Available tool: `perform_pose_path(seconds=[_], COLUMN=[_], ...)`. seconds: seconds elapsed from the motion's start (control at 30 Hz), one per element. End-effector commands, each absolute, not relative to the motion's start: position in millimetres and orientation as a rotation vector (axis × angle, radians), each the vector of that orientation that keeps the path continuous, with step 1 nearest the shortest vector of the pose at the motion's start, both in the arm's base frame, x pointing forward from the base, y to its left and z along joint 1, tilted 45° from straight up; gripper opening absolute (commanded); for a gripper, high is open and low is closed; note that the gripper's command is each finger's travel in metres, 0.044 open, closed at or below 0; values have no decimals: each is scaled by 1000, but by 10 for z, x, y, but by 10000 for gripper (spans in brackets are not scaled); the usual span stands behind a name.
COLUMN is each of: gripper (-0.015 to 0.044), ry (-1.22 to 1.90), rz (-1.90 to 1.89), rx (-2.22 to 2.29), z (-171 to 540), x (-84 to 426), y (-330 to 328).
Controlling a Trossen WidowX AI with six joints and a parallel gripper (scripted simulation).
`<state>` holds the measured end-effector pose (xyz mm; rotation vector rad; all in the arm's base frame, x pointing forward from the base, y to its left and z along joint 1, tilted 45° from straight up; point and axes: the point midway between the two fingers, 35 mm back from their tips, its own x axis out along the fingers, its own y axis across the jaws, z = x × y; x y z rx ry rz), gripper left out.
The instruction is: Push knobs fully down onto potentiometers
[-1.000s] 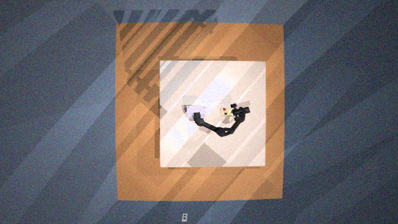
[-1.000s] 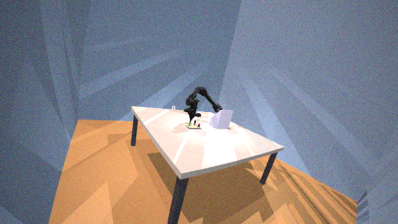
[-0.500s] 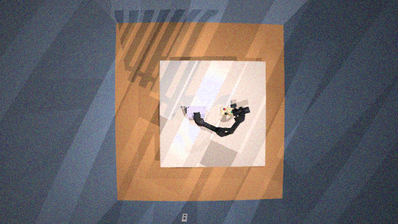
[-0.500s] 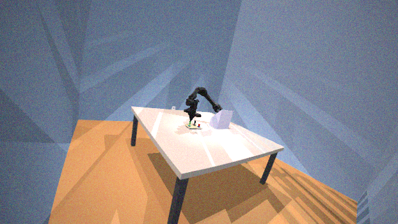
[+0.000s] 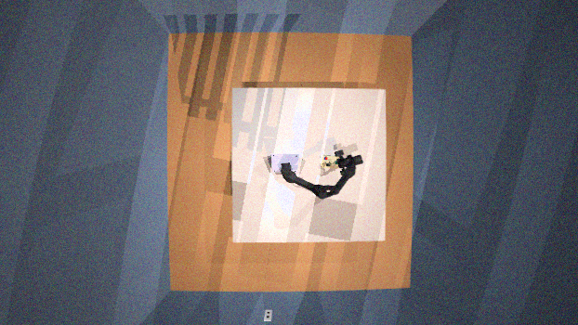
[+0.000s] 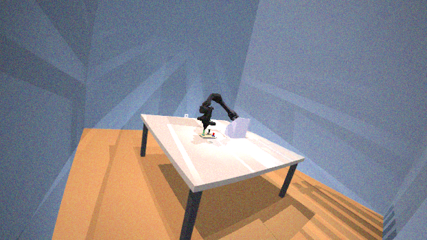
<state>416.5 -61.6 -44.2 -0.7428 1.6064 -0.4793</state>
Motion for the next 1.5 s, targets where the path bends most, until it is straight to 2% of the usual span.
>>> perform_pose_path(seconds=[0.0,1.47], gripper=[0,0], ry=[1614,1614], rz=[-509,-509], rx=[-713,-714], z=[-573,-616], x=[4172,4167], y=[-806,-849])
